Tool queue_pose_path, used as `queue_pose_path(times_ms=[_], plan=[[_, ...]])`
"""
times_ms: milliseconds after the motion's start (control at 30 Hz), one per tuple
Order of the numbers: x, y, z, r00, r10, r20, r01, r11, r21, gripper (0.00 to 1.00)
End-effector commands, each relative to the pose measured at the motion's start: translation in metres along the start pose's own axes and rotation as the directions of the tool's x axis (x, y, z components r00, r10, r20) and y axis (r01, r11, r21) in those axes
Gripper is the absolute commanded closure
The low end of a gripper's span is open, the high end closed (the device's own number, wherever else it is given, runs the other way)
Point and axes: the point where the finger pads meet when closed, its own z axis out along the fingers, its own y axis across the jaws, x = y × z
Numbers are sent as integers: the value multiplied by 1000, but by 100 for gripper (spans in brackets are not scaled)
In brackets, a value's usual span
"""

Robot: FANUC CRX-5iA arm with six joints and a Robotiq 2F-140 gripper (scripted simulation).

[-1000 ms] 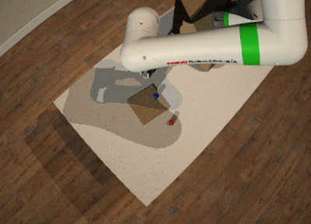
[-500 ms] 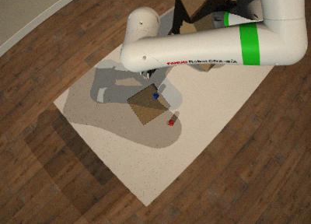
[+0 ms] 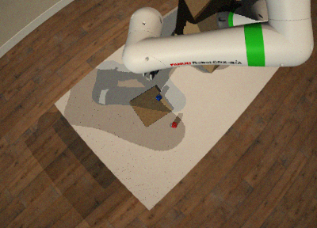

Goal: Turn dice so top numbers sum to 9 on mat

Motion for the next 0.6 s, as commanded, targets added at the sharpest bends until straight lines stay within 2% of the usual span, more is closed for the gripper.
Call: queue_pose_path(times_ms=[0, 567], plan=[[0, 0, 0, 1000, 0, 0, 0, 1000, 0, 79], [0, 0, 10, 1000, 0, 0, 0, 1000, 0, 79]])
